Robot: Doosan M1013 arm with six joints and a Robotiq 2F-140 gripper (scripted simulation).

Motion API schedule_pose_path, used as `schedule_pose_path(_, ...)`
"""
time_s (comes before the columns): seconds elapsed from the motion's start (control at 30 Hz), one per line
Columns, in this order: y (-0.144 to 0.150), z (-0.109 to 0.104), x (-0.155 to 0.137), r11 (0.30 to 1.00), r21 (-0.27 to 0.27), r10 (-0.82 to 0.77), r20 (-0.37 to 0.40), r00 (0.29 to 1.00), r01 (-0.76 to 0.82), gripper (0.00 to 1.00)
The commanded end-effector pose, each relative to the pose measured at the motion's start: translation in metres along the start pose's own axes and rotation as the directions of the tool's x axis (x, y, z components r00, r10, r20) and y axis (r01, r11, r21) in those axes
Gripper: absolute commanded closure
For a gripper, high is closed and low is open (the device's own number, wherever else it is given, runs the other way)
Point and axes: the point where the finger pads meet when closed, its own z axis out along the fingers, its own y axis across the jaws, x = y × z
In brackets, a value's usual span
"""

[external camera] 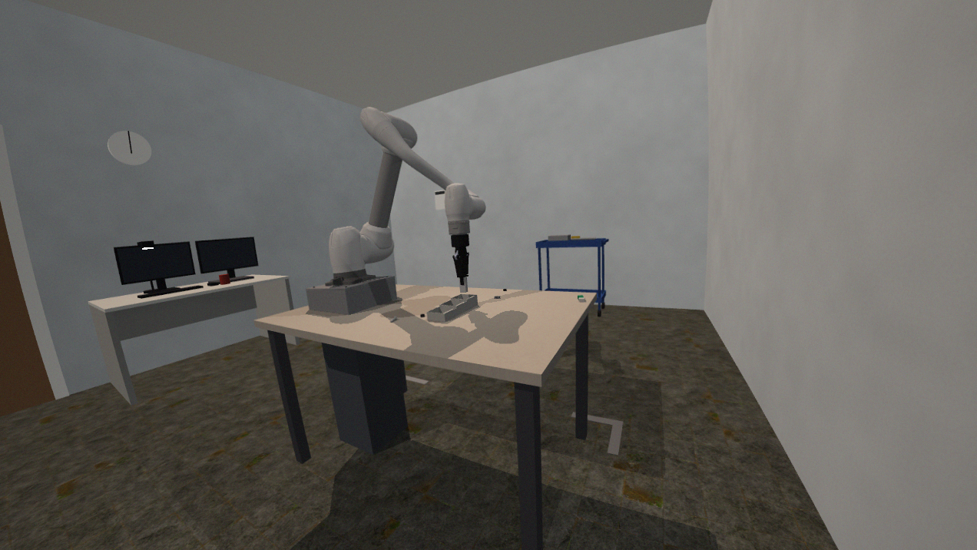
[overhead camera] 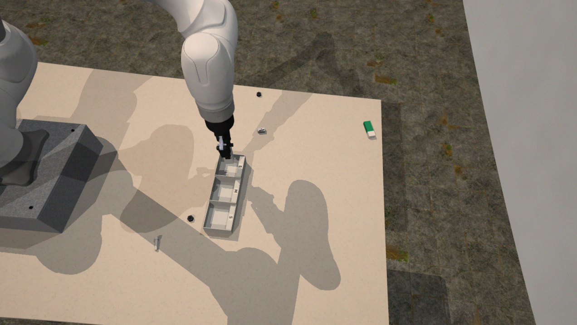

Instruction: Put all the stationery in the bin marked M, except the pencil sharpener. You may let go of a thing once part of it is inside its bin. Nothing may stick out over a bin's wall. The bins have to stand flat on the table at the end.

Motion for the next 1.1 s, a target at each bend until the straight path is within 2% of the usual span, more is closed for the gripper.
schedule_pose_path(0.0,-0.002,0.010,-0.001,1.000,0.005,0.005,0.003,1.000,-0.005,0.85)
schedule_pose_path(0.47,-0.002,0.048,-0.001,1.000,0.005,0.005,0.003,1.000,-0.005,0.85)
schedule_pose_path(1.07,-0.002,0.049,-0.001,1.000,0.005,0.005,0.003,1.000,-0.005,0.85)
